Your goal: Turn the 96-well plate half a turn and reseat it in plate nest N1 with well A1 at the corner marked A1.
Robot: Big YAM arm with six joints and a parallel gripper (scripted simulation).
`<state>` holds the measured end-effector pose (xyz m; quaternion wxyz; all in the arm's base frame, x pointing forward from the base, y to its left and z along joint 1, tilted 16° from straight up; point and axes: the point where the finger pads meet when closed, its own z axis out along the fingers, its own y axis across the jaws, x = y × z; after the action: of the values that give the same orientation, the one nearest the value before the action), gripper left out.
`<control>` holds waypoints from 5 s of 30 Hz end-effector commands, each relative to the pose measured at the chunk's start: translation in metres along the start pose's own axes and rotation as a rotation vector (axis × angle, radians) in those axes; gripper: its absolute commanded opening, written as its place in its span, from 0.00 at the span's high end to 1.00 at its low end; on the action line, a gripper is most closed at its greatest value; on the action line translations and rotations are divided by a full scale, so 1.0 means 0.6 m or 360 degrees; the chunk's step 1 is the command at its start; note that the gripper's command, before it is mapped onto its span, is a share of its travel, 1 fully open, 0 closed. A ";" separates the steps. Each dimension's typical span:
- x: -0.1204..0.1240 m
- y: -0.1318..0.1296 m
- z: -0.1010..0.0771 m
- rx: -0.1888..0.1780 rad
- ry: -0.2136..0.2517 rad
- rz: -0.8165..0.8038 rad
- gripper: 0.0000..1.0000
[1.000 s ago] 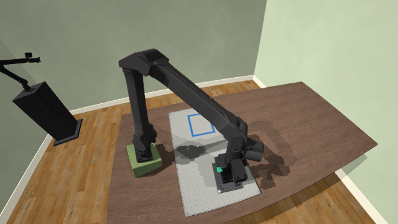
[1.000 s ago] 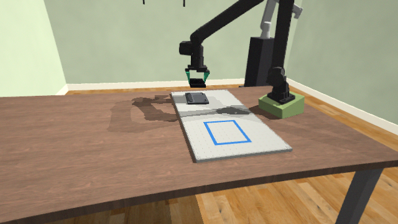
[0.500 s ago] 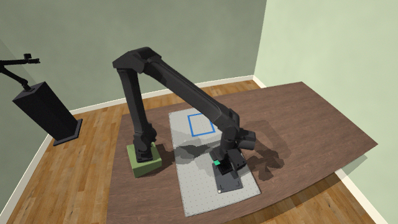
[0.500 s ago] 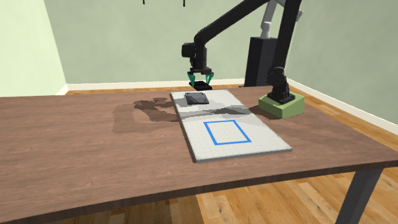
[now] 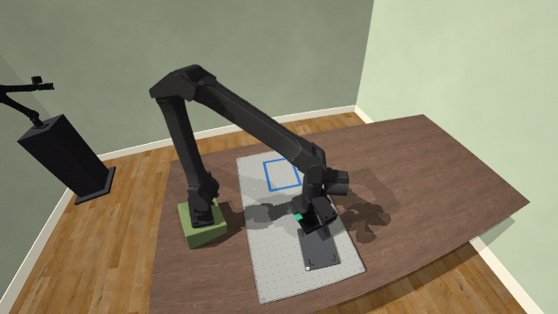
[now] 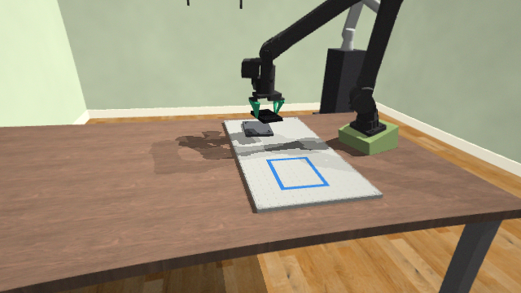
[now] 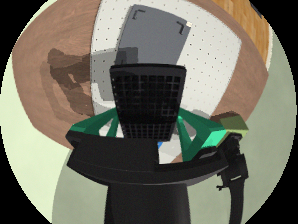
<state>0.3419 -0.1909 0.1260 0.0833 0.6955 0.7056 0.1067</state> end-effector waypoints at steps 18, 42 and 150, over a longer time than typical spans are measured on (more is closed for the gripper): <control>0.085 0.029 -0.014 -0.0070 -0.0042 0.0028 1.00; 0.207 0.044 -0.012 -0.0081 -0.0030 0.0031 1.00; 0.501 0.084 -0.004 -0.0072 -0.0006 -0.0403 1.00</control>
<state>0.3738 0.1069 0.1355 0.1001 0.6060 0.7833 0.0957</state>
